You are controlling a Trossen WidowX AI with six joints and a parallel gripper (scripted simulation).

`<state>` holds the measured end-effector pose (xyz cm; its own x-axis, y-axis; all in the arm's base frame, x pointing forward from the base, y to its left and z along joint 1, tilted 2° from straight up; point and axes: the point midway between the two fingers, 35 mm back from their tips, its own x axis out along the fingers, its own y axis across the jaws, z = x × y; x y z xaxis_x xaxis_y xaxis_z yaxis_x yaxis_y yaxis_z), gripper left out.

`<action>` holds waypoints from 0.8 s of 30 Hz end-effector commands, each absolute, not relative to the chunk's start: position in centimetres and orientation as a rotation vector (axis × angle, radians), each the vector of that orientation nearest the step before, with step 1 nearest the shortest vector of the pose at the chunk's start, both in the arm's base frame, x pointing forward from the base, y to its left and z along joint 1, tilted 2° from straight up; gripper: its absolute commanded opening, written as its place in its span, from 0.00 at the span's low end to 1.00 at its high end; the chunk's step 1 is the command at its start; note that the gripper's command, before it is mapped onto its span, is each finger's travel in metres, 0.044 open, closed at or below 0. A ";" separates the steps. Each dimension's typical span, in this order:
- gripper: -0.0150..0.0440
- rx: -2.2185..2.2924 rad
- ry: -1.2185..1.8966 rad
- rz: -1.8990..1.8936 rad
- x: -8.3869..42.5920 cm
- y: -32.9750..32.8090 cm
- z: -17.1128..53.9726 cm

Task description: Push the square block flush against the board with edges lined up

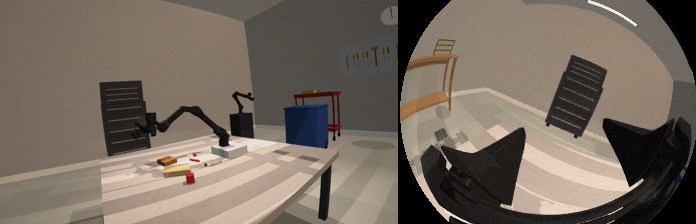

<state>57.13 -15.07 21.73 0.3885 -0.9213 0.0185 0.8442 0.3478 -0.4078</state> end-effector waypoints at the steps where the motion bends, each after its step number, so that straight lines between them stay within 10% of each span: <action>1: 0.89 -0.382 0.230 -1.157 57.1 -15.1 21.7; 15: 0.26 -0.309 0.309 -0.845 58.0 -8.6 19.0; 24: 0.25 -0.207 0.431 -0.628 56.6 -3.3 15.9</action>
<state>57.42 -5.39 17.01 0.6940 -0.6744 -0.2522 0.5838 0.7321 -0.3511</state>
